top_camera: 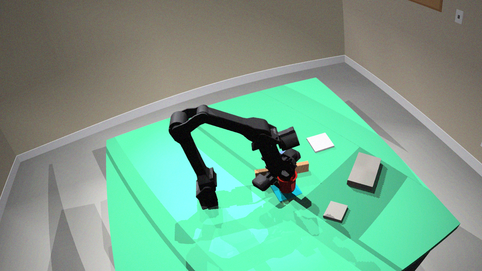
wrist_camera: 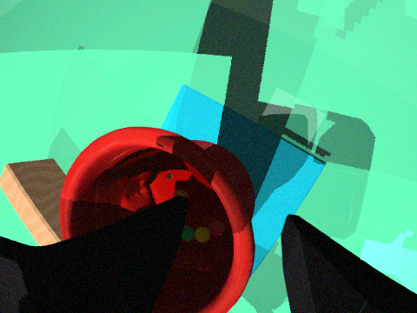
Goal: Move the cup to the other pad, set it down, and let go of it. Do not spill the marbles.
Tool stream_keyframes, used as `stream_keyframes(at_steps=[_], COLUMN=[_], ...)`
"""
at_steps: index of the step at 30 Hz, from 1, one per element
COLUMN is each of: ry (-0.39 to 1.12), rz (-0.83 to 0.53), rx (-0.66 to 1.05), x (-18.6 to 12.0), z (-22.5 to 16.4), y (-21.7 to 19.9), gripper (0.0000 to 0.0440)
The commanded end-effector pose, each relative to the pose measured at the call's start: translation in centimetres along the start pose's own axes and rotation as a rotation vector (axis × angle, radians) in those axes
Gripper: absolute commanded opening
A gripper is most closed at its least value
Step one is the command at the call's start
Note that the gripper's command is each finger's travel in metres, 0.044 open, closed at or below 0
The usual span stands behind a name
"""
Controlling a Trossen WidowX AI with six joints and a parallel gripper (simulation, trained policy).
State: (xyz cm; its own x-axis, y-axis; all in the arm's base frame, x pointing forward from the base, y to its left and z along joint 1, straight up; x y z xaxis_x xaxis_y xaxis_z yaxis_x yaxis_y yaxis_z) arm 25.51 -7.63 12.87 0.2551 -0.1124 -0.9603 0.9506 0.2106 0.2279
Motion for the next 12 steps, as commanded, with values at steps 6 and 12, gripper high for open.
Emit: stream_keyframes(at_steps=[6, 12], ry=[-0.012, -0.03], rz=[0.053, 0.093], rx=[0.011, 0.023], x=[-1.5, -3.1], z=[0.2, 0.6], y=[-0.4, -0.5], gripper=[0.0239, 0.0268])
Point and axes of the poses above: the point midway between the two fingers, 35 mm back from their tips, its own x axis out along the fingers, its own y axis across the jaws, z = x × y, the point moved 4 cm from there along -x, back along the fingers, and after that the axes turned 7 degrees about x, right-handed, at the moved point
